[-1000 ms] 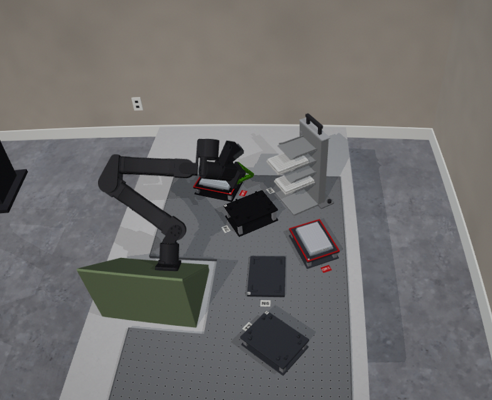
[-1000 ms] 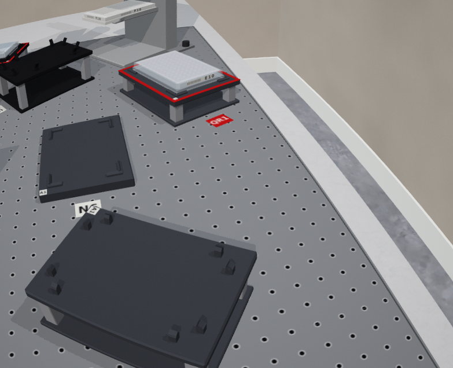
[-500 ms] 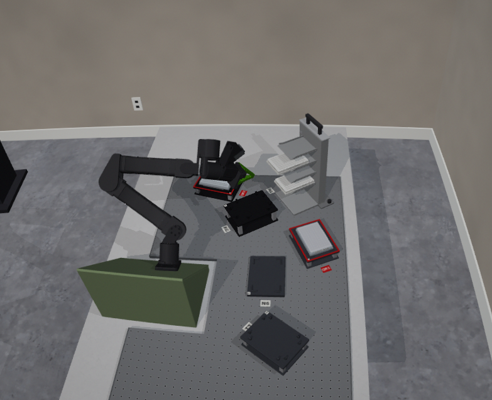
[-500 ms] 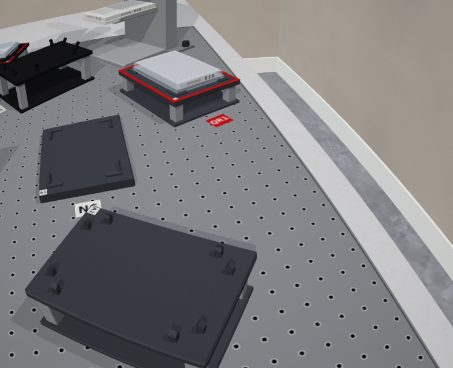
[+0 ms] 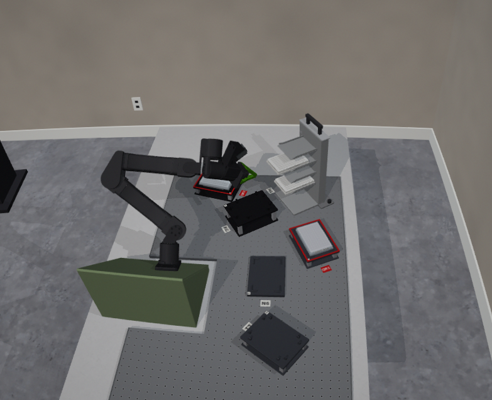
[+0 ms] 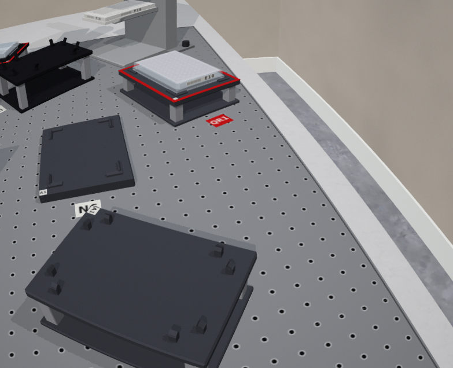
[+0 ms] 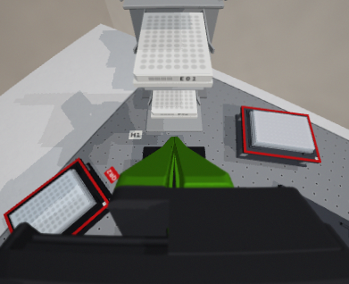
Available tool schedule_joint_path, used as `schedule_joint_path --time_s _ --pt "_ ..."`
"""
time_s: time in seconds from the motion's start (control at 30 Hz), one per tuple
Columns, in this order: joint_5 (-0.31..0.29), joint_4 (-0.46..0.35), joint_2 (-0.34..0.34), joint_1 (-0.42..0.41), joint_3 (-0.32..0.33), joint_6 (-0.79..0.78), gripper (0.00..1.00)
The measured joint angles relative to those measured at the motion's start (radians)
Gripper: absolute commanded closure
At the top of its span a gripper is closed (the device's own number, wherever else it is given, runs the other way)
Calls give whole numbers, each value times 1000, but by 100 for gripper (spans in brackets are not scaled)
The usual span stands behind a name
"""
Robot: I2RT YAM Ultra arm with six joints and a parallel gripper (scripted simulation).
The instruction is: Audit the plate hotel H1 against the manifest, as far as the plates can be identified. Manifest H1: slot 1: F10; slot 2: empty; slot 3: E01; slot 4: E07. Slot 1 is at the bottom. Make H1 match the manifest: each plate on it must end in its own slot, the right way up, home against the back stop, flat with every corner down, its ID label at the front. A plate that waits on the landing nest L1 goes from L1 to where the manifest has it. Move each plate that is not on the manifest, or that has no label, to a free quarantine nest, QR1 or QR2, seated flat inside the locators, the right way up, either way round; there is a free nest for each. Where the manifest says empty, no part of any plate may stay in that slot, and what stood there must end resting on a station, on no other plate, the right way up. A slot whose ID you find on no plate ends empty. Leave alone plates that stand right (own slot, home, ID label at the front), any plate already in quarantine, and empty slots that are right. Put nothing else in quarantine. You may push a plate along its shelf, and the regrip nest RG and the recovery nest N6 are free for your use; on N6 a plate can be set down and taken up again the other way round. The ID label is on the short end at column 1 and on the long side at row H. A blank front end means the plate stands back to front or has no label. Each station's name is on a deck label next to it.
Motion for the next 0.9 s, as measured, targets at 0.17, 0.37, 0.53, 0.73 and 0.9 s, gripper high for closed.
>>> schedule_joint_path --time_s 0.17,0.37,0.53,0.73,0.9 --pt "5 8 17 5 7 0 100" --pt "11 17 34 9 15 0 100" --pt "14 25 46 13 22 0 100" --pt "19 34 66 18 30 0 100" --pt "23 41 81 22 38 0 100"
